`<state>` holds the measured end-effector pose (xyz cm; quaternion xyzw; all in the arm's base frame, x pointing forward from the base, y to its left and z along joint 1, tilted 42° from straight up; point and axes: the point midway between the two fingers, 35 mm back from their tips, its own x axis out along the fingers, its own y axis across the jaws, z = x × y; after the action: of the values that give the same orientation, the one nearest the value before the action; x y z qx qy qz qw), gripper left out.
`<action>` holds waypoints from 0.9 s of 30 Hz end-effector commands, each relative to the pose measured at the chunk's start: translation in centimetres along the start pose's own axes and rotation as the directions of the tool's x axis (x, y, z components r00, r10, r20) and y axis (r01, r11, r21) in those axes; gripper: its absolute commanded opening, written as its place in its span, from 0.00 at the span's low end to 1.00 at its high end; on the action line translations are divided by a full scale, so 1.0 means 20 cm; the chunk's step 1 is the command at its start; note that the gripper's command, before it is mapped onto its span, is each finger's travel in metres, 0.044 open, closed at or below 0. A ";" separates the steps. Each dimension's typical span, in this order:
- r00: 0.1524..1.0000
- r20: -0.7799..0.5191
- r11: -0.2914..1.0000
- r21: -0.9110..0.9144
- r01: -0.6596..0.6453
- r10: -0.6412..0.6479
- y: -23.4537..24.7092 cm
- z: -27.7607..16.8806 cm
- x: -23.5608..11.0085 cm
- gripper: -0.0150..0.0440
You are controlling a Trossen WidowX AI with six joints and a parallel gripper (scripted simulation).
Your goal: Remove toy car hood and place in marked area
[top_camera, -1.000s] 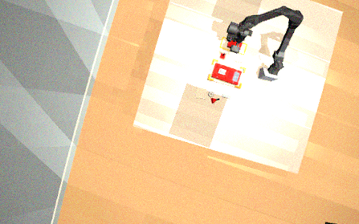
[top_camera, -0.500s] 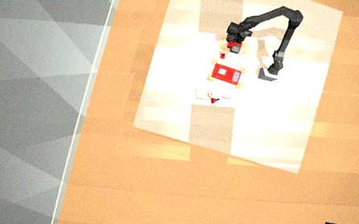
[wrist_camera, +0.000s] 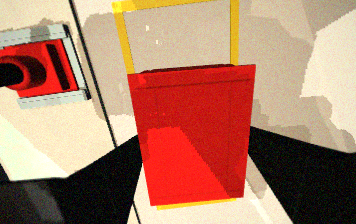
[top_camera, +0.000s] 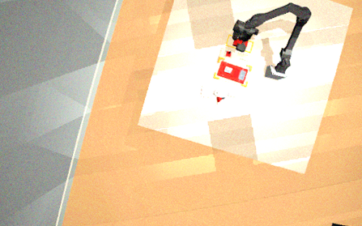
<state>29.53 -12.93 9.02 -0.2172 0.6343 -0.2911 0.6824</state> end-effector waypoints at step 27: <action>1.000 0.000 1.000 0.000 0.003 -0.003 0.00 0.00 0.05 0.52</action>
<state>29.52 -13.66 8.28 -0.2184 0.6342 -0.2919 0.6818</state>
